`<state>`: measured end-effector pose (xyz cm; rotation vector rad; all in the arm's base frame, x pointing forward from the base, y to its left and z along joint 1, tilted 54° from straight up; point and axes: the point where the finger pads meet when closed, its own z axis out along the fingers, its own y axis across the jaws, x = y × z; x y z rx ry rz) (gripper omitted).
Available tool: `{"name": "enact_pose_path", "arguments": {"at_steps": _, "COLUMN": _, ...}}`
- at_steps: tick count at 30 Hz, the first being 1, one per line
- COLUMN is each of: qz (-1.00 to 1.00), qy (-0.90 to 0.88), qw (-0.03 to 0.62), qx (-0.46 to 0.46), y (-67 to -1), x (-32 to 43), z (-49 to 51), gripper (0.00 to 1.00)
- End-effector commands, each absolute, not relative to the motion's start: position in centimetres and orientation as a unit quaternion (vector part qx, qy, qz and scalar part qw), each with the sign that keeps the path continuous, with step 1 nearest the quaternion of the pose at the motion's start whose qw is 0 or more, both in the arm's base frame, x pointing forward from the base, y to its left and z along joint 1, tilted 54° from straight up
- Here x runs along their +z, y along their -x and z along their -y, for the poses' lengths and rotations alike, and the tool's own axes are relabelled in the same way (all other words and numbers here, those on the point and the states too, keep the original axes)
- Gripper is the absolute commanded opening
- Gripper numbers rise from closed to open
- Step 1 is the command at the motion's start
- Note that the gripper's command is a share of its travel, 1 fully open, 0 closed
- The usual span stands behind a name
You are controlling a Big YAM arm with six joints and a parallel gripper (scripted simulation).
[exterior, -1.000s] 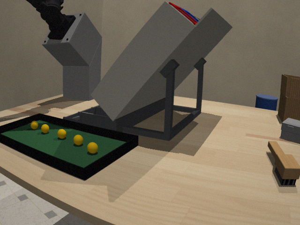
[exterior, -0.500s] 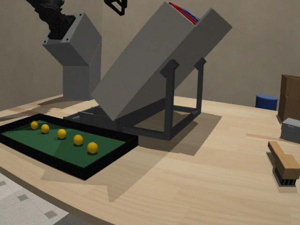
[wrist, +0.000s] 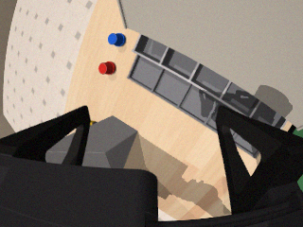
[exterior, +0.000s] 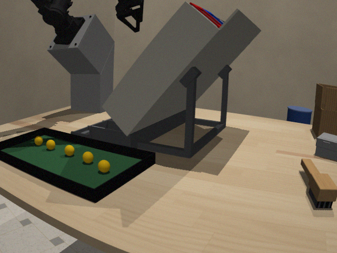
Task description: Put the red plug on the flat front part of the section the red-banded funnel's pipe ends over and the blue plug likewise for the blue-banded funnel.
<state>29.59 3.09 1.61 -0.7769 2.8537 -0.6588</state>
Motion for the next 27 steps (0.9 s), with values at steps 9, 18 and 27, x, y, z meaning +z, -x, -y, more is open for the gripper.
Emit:
{"name": "enact_pose_path", "arguments": {"at_steps": 9, "qz": -0.941, "qy": 0.254, "qw": 0.064, "qx": -0.215, "y": -30.5, "x": 0.6, "z": -1.7, "gripper": 1.00}}
{"name": "enact_pose_path", "arguments": {"at_steps": 18, "qz": -0.934, "qy": 0.176, "qw": 0.061, "qx": -0.303, "y": -30.5, "x": 0.9, "z": -1.9, "gripper": 1.00}}
{"name": "enact_pose_path", "arguments": {"at_steps": 27, "qz": -0.911, "qy": 0.085, "qw": 0.055, "qx": -0.399, "y": -30.4, "x": 1.2, "z": -2.2, "gripper": 1.00}}
